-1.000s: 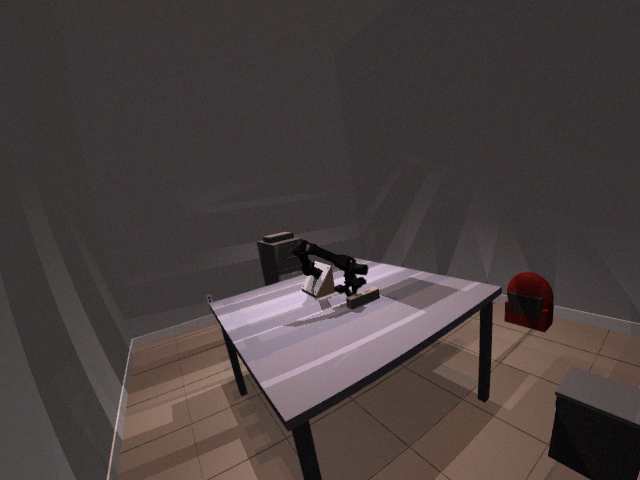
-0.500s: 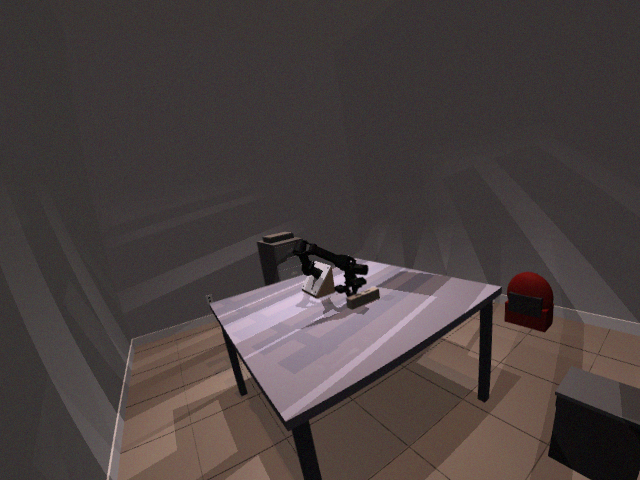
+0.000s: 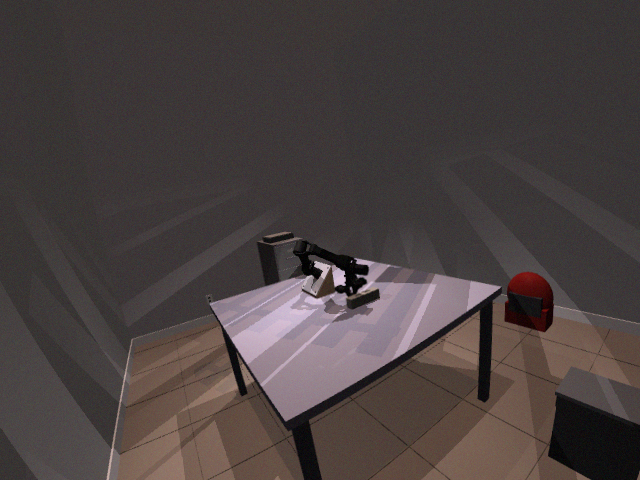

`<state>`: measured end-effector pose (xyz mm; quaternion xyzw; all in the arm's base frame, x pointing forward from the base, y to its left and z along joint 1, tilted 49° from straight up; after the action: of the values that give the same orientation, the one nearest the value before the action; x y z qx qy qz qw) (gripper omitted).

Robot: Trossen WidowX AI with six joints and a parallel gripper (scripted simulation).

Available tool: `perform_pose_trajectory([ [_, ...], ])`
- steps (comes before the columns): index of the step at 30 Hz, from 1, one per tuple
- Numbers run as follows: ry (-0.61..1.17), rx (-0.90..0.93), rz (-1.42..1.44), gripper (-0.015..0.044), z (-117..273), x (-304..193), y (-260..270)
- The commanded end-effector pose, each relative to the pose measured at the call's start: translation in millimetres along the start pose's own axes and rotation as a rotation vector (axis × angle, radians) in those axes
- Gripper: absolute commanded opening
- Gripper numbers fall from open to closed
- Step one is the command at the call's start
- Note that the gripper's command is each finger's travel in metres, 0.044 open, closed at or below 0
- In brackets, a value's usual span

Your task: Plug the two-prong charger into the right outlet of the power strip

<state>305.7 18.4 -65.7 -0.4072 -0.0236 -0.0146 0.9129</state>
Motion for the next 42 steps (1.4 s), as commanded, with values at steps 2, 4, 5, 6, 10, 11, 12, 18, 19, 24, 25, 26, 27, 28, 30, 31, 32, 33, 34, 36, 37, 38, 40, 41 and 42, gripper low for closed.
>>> perform_pose_trajectory([
  [2,-0.003,-0.002,0.004,0.0000,0.8,2.8,-0.2],
  [4,-0.003,-0.002,0.004,0.0000,0.7,3.4,-0.1],
  [5,-0.003,-0.002,0.004,0.0000,0.7,3.7,-0.1],
  [6,-0.003,-0.002,0.004,0.0000,0.7,4.0,0.0],
  [10,-0.003,-0.002,0.004,0.0000,0.7,5.2,0.1],
  [11,-0.003,-0.002,0.004,0.0000,0.7,5.5,0.1],
  [12,-0.003,-0.002,0.004,0.0000,0.8,5.8,0.2],
  [18,-0.003,-0.002,0.004,0.0000,1.3,7.5,0.4],
  [19,-0.003,-0.002,0.004,0.0000,1.3,7.8,0.4],
  [24,-0.003,-0.002,0.004,0.0000,1.3,9.0,0.4],
  [25,-0.003,-0.002,0.004,0.0000,1.3,9.3,0.4],
  [26,-0.003,-0.002,0.004,0.0000,1.2,9.3,0.4],
  [27,-0.003,-0.002,0.004,0.0000,1.2,9.5,0.4],
  [28,-0.003,-0.002,0.004,0.0000,1.2,9.6,0.4],
  [30,-0.003,-0.002,0.004,0.0000,1.2,10.1,0.5],
  [31,-0.003,-0.002,0.004,0.0000,1.2,10.5,0.5],
  [32,-0.004,-0.002,0.004,0.0000,1.2,10.8,0.5],
  [33,-0.004,-0.002,0.004,0.0000,1.2,11.2,0.6],
  [34,-0.004,-0.002,0.004,0.0000,1.3,11.6,0.6],
  [36,-0.004,-0.002,0.004,0.0000,1.3,12.4,0.7],
  [37,-0.004,-0.002,0.004,0.0000,1.3,12.8,0.8],
  [38,-0.004,-0.002,0.004,0.0000,1.3,13.2,0.8],
  [40,-0.004,-0.002,0.004,0.0000,1.3,14.0,0.9],
  [41,-0.004,-0.002,0.004,0.0000,1.3,14.4,1.0],
  [42,-0.004,-0.002,0.004,0.0000,1.3,14.8,1.0],
])
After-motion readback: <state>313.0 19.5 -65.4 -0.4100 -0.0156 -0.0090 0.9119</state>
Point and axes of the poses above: the point midway between the two fingers, 35 mm back from their tips, its own z axis back along the fingers, its own y axis across the jaws, x = y × z, the point moved 1 cm from there along z, back along the fingers, and after that the axes turned 7 degrees about -z, right-handed, at the moved point
